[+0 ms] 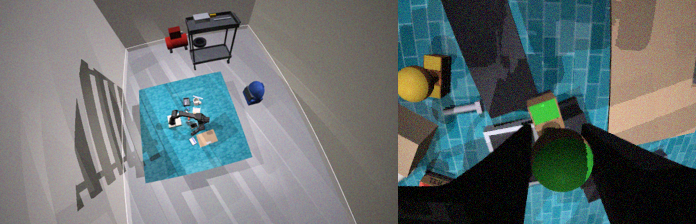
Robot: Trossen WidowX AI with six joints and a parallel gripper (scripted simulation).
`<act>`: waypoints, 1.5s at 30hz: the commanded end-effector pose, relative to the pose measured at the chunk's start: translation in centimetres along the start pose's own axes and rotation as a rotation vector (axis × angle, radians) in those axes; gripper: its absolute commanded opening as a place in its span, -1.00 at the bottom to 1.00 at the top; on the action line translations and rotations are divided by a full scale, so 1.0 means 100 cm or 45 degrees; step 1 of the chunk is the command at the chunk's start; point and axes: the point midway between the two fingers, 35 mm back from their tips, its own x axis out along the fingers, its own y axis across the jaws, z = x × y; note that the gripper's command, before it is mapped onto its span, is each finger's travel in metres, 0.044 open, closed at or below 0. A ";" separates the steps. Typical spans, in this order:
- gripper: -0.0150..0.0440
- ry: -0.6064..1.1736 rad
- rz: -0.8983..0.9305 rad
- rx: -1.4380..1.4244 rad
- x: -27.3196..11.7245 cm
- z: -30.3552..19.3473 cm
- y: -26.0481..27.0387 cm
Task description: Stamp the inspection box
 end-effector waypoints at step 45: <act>-0.49 -0.003 -0.010 0.003 0.012 -0.079 0.029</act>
